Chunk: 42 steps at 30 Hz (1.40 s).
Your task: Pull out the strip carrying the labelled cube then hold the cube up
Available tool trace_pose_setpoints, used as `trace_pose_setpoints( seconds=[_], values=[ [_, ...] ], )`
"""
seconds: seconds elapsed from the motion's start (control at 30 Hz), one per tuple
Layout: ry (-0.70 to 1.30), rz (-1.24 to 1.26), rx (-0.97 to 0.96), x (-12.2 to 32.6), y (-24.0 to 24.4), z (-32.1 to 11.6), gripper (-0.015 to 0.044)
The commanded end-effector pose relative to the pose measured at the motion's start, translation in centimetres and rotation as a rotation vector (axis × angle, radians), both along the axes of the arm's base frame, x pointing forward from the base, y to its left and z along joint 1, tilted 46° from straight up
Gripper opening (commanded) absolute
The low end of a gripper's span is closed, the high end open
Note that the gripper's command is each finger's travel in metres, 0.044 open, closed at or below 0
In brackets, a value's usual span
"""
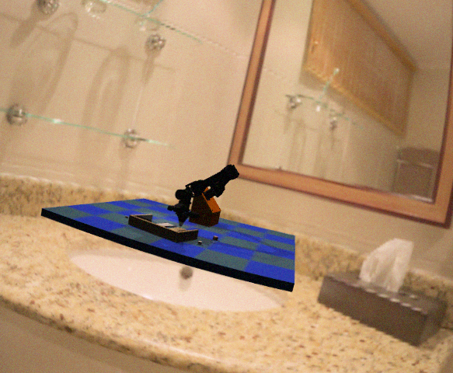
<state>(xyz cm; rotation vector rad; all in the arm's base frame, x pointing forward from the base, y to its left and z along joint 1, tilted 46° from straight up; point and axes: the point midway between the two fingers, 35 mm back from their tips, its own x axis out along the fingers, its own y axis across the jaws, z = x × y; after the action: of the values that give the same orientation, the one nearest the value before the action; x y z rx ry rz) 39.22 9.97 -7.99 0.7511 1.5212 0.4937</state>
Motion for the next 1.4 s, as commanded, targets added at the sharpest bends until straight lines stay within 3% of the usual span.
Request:
trace_pose_setpoints(
  seconds=[0.0, 1.37],
  values=[
    [0.017, 0.001, 0.006, -0.58, 0.65, -0.75, 0.0],
    [0.017, 0.001, 0.008, -0.73, 1.3, -1.33, 0.0]
  ],
)
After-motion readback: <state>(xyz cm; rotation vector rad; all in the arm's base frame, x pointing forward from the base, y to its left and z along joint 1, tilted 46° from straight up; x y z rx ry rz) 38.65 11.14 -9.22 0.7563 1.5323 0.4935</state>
